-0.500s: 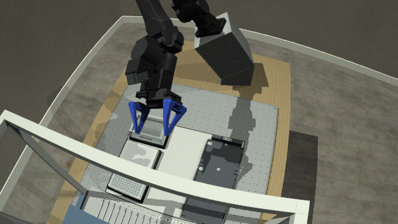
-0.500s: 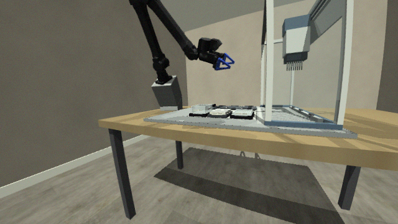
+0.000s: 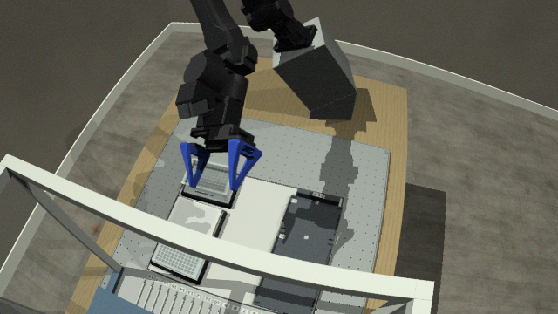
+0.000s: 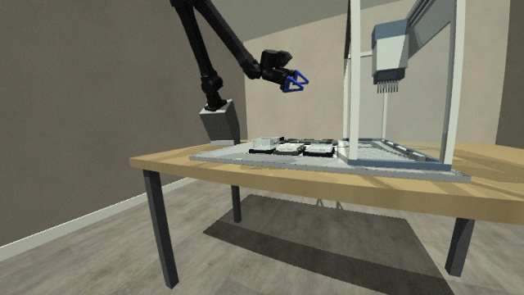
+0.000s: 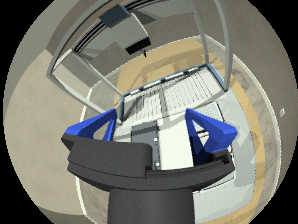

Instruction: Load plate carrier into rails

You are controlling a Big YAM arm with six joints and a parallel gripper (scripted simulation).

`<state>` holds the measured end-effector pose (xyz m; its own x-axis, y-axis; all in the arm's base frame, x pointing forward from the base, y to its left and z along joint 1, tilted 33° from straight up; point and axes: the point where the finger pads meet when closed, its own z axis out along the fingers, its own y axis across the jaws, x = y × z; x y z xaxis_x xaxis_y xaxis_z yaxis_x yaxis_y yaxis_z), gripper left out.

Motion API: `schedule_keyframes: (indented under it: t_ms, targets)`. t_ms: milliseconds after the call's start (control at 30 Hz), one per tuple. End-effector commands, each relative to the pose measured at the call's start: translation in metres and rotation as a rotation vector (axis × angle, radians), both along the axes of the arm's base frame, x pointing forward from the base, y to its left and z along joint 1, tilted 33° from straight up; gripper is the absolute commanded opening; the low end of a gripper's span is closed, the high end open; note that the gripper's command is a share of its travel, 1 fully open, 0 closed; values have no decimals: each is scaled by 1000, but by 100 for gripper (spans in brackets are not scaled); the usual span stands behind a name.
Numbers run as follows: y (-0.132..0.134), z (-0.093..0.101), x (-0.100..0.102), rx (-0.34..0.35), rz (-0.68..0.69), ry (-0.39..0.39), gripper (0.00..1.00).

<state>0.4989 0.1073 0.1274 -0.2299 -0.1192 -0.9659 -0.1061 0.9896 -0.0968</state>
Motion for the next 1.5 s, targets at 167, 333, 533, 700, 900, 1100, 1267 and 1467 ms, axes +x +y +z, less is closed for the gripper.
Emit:
schedule_keyframes:
  t_ms: [167,333,533,700,900,1100,1267,1467]
  targets:
    - [17,-10,17,-8,-16,98,100]
    - [16,-39,18,-48,-65,251,100]
    - [12,-66,10,-112,-126,429,100]
    - [7,-81,-1,-152,-158,515,100]
    - [-1,-91,-19,-244,-222,680,100]
    - [-11,-91,-40,-353,-285,834,100]
    - [-18,-85,-54,-415,-316,906,100]
    - [-22,-81,-62,-518,-362,1014,100]
